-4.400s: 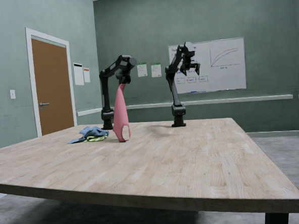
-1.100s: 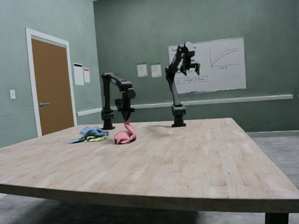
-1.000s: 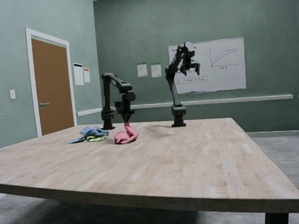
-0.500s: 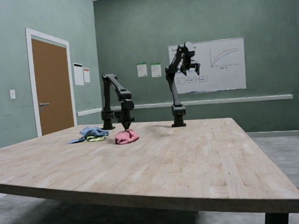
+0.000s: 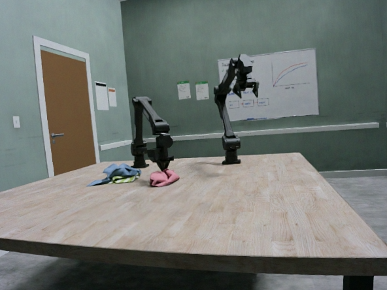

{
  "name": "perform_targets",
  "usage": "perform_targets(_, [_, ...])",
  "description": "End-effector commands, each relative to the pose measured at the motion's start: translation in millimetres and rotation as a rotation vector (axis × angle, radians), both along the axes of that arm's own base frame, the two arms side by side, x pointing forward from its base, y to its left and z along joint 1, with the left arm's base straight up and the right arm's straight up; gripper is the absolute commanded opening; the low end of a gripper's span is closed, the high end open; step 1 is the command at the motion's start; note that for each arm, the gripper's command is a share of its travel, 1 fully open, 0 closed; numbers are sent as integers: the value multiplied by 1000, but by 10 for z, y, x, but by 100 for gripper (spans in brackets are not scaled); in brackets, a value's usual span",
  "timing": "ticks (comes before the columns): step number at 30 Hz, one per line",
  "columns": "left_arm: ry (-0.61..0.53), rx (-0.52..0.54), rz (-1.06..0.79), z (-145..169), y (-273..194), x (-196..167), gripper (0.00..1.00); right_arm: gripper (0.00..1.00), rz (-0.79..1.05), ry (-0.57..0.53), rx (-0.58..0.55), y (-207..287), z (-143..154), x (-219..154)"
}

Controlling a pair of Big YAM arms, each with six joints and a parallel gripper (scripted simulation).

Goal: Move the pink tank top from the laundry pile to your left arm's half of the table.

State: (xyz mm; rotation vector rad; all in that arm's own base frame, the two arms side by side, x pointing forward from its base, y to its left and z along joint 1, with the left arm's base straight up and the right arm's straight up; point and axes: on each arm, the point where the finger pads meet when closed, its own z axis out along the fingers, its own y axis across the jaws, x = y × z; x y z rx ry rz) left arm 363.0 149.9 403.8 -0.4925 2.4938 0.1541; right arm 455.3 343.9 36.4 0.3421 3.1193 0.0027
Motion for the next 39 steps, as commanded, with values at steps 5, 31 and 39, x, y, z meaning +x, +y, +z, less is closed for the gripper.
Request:
perform_targets(5, [-68,32,-15,391,13,99,92,92,0,-2,3,-9,-66,74])
perform_targets(31, [-68,32,-14,391,13,99,92,92,15,-35,29,190,148,148])
perform_targets(39, [-68,32,-14,391,13,99,92,92,15,-74,59,218,617,183])
